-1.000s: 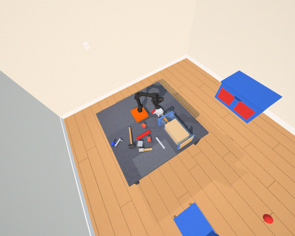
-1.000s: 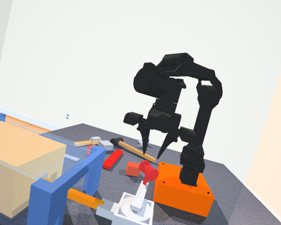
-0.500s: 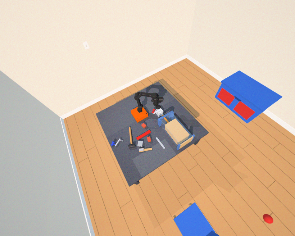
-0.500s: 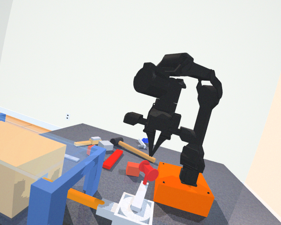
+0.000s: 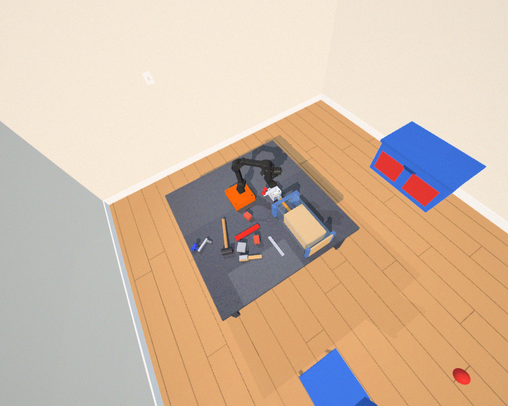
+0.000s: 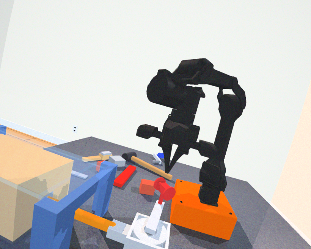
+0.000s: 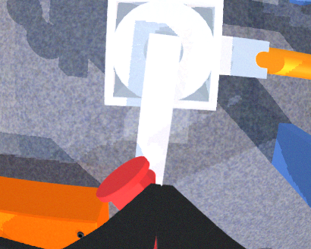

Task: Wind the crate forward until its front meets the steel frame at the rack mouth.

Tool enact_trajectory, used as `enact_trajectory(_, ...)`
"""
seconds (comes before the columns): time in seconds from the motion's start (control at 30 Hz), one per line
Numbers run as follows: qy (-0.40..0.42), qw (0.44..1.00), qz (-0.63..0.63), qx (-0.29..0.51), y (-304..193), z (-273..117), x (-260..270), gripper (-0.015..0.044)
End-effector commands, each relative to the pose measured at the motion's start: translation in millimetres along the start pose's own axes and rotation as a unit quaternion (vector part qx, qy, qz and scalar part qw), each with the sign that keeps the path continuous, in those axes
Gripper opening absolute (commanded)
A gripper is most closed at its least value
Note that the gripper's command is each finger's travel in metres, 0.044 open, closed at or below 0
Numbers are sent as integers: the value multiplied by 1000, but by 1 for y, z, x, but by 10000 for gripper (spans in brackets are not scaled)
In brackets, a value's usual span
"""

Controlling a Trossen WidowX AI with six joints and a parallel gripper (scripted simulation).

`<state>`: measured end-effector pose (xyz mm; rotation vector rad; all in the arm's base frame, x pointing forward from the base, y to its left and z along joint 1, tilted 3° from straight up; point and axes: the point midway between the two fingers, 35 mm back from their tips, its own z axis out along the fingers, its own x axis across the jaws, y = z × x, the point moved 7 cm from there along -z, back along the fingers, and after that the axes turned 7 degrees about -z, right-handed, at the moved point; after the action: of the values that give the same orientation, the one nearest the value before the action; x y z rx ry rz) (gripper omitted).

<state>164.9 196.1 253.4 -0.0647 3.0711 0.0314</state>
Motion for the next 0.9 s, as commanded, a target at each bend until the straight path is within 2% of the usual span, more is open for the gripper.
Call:
enact_trajectory(0.0, 2, 1000, -2, -1, 0, 0, 0, 0)
enact_trajectory(0.67, 2, 1000, -2, -1, 0, 0, 0, 0)
enact_trajectory(0.73, 0, 1000, -27, 0, -4, 1, 0, 53)
enact_trajectory(0.87, 1, 983, -183, 0, -24, 7, 3, 157)
